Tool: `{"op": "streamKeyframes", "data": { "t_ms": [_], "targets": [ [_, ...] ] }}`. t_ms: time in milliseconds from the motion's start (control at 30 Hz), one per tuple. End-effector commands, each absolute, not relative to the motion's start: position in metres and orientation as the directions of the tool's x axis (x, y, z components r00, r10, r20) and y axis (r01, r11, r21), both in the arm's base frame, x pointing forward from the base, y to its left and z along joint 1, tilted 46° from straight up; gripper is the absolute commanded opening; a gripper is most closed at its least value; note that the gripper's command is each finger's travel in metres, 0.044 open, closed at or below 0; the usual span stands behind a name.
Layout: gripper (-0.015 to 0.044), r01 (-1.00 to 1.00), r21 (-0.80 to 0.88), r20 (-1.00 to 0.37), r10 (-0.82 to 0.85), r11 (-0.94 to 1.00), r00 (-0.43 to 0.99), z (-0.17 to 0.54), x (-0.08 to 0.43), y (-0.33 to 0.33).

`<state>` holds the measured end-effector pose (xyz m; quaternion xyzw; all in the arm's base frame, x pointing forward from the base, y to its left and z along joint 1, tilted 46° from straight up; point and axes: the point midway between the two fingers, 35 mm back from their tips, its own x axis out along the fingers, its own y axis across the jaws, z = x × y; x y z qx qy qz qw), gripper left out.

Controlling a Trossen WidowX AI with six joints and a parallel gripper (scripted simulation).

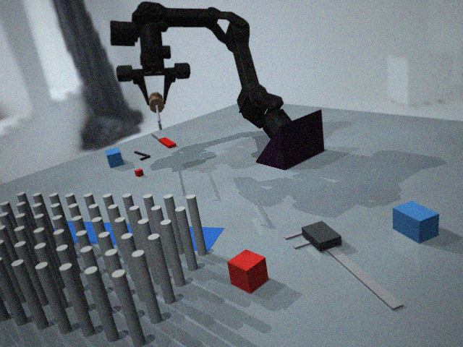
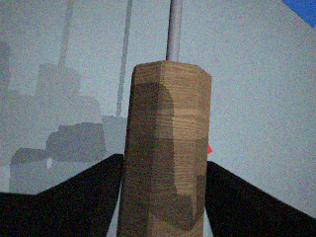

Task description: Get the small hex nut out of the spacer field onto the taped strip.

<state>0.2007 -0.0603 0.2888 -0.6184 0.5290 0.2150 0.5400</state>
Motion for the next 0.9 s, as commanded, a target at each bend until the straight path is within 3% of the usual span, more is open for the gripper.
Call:
{"op": "streamKeyframes", "data": {
  "t_ms": [0, 867],
  "targets": [
    [0.0, -0.887, -0.44, -0.84, -0.413, 0.141, 0.351, 0.287, 0.202, -0.061],
    [0.0, -0.889, -0.435, -0.845, -0.408, 0.145, 0.346, 0.276, 0.208, -0.07]
  ]
}}
